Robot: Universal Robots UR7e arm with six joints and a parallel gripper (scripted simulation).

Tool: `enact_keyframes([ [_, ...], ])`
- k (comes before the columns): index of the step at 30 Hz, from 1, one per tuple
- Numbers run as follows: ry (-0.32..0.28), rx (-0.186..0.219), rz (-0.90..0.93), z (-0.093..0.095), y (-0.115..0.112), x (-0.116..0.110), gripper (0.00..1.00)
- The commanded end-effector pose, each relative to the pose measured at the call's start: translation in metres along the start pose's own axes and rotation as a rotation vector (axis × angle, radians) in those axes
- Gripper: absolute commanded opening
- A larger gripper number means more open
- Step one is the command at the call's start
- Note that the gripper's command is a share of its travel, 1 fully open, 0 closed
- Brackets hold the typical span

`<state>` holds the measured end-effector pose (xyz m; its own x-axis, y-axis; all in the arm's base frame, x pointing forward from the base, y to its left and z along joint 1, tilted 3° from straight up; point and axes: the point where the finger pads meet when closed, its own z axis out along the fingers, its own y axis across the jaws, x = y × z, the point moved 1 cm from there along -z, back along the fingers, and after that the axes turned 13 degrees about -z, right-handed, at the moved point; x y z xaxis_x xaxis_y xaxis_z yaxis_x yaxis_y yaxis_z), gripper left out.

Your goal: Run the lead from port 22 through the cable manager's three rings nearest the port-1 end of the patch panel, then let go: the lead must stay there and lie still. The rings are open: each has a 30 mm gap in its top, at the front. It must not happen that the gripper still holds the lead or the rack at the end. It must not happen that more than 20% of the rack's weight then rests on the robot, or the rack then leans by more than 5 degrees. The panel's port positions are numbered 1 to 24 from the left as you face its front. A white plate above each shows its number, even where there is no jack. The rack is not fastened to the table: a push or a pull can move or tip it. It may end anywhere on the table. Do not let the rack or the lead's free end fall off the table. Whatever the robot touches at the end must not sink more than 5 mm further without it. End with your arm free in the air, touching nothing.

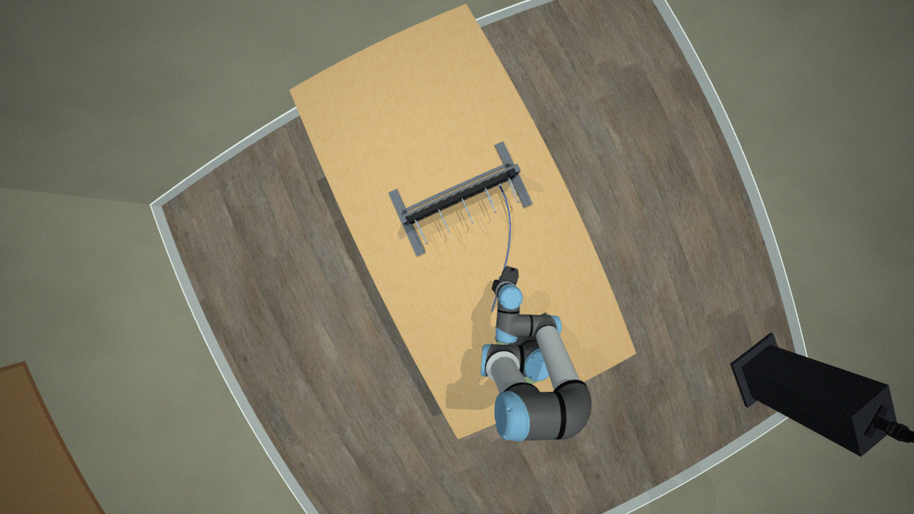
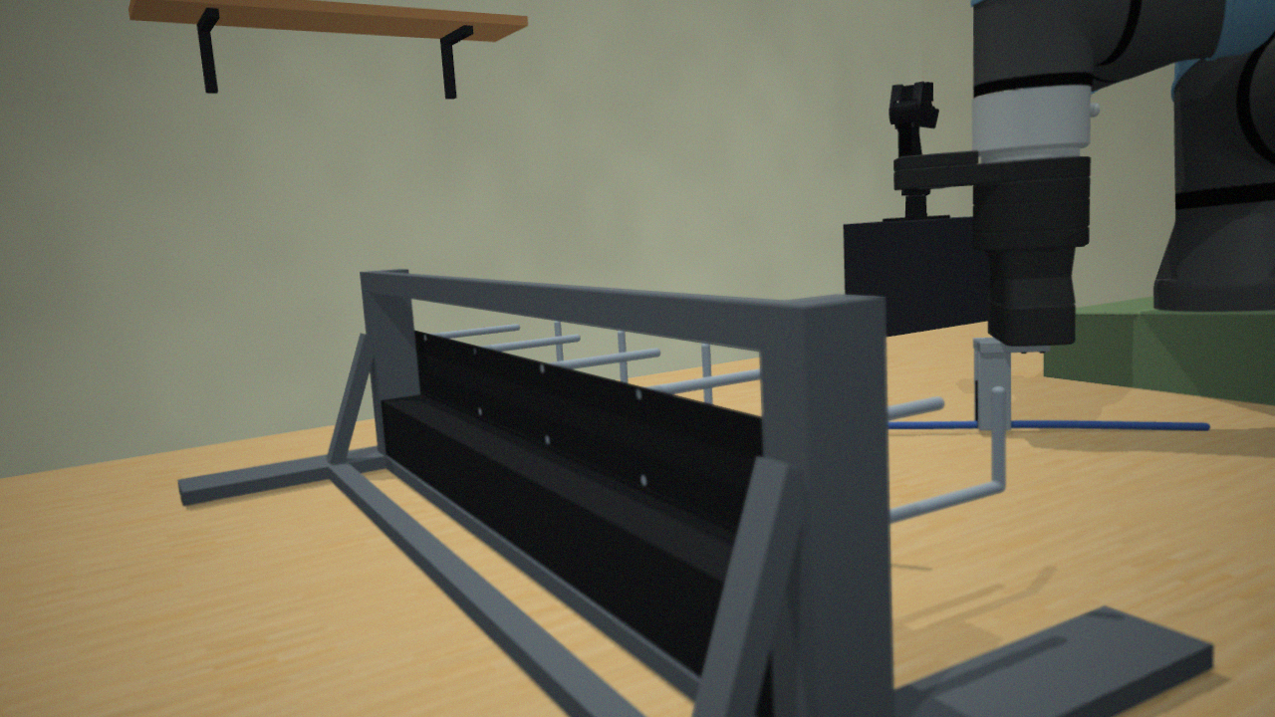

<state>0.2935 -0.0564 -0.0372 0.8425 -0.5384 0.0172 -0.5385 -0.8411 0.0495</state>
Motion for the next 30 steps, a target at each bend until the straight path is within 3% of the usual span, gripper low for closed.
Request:
enact_keyframes([
  [1,0.001,0.000,0.000,-0.004,0.000,0.000,0.00],
  [30,0.001,0.000,0.000,-0.032,0.000,0.000,0.00],
])
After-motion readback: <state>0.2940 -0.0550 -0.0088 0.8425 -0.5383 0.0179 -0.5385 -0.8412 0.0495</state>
